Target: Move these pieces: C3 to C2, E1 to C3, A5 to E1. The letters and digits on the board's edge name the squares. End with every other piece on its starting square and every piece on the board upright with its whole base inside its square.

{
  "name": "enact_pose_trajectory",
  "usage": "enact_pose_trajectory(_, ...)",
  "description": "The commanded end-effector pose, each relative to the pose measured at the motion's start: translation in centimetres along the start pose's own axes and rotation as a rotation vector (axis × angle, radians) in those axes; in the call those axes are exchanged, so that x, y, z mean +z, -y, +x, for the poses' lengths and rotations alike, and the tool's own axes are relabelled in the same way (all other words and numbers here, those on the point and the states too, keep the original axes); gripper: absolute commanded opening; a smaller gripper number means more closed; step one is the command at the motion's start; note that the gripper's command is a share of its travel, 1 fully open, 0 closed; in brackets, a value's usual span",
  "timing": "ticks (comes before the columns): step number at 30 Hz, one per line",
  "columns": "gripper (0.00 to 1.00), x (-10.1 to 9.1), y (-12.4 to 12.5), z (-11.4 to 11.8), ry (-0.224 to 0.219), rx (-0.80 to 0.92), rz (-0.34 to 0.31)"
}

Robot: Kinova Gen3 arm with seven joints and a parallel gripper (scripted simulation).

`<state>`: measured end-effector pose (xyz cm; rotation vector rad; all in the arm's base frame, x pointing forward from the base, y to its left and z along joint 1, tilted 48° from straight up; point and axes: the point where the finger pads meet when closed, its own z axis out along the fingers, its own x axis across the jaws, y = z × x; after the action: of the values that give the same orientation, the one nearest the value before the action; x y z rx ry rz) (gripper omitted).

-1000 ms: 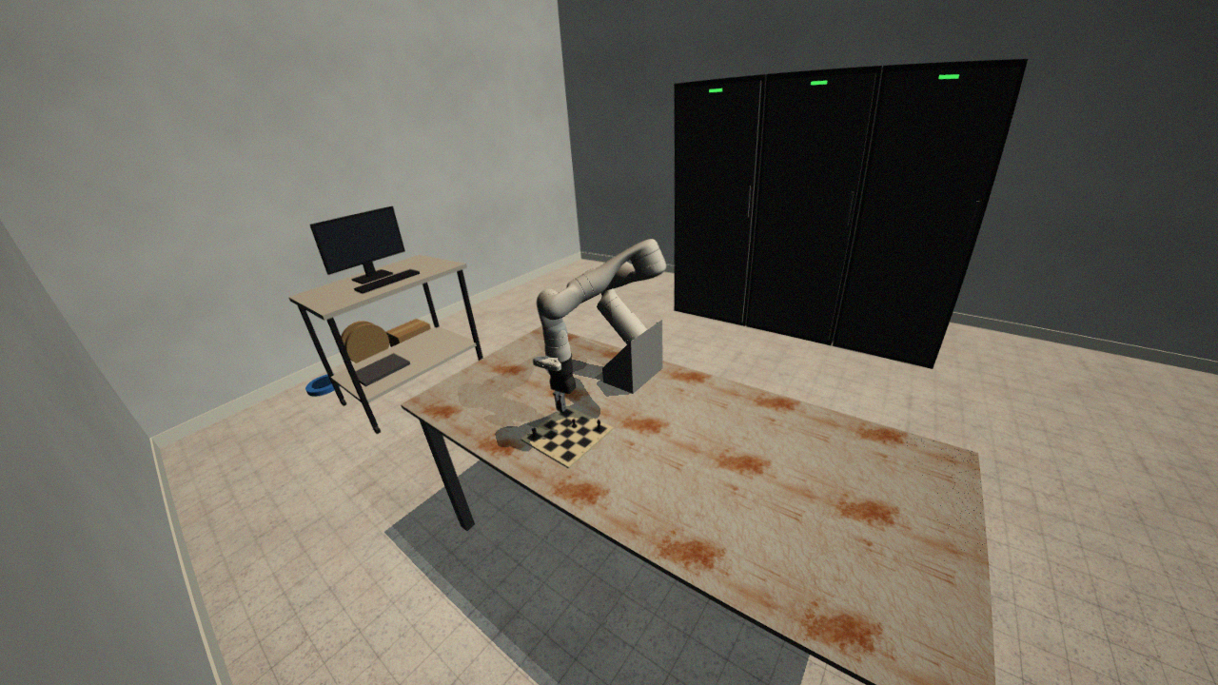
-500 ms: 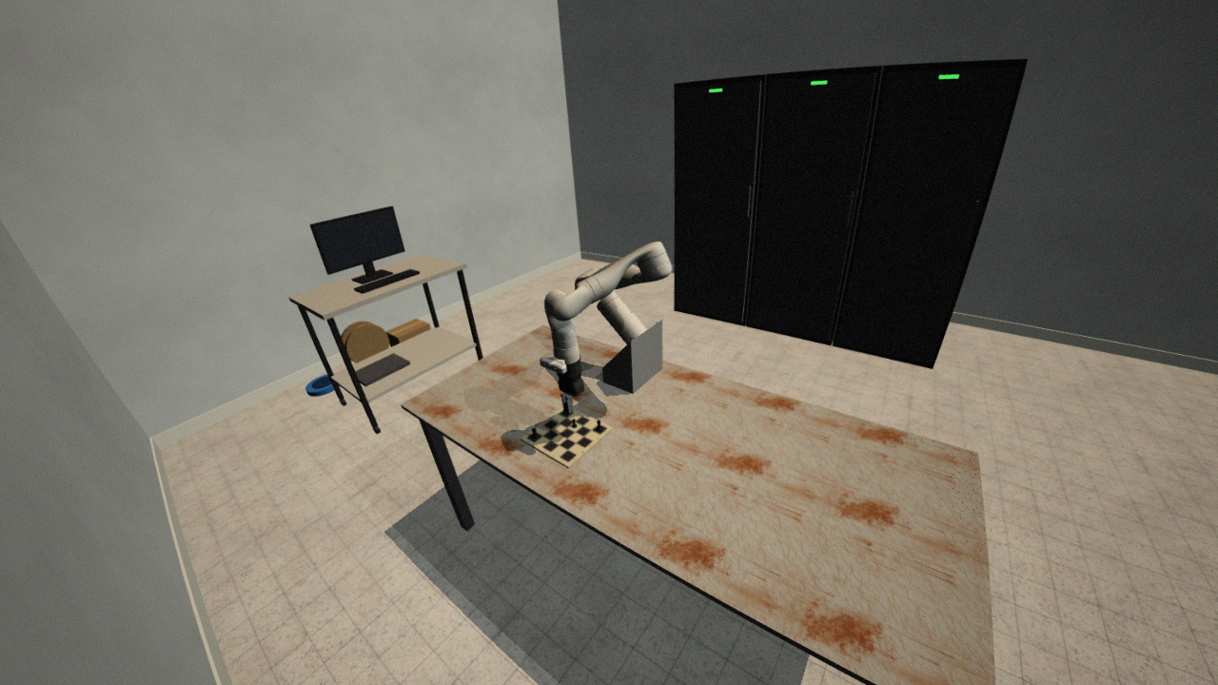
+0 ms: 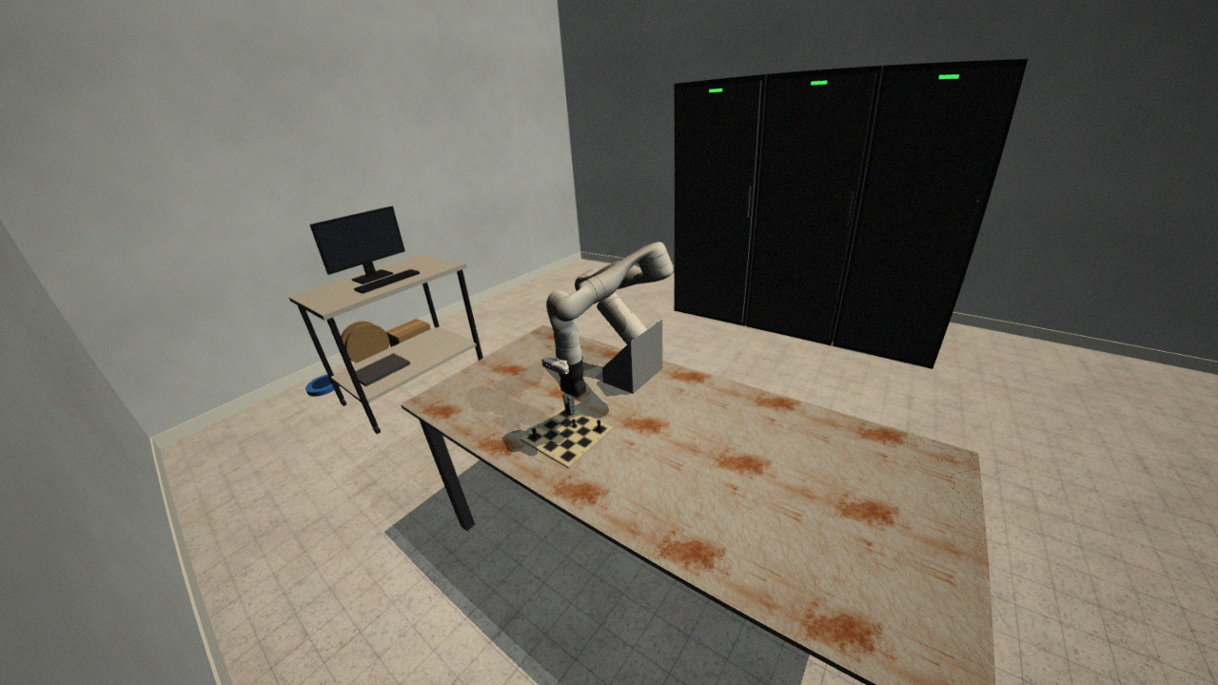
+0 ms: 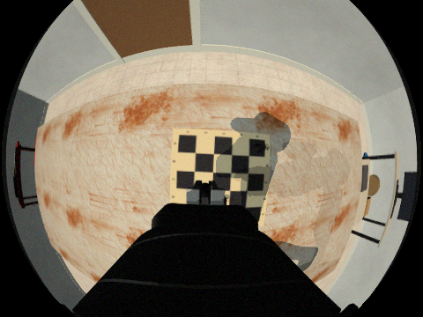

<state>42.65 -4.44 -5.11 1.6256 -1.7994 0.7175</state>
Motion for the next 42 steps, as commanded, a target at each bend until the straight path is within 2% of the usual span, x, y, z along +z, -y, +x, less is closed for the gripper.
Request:
enact_pose_trajectory(1,0.0,0.0,0.0,-0.3,0.004,0.005,0.001)
enact_pose_trajectory(5,0.0,0.3,-0.1,-0.3,0.004,0.007,0.001)
enact_pose_trajectory(9,0.0,1.4,-0.1,-0.2,0.004,0.01,0.0)
enact_pose_trajectory(19,0.0,6.2,-0.1,-0.2,0.004,0.01,0.001)
enact_pose_trajectory(21,0.0,6.2,-0.1,-0.2,0.004,0.01,0.001)
enact_pose_trajectory(27,0.0,8.7,0.0,-0.3,0.004,0.008,0.001)
enact_pose_trajectory(33,0.0,9.4,0.0,-0.3,0.004,0.008,0.001)
enact_pose_trajectory(42,0.0,9.5,0.0,-0.3,0.004,0.009,0.001)
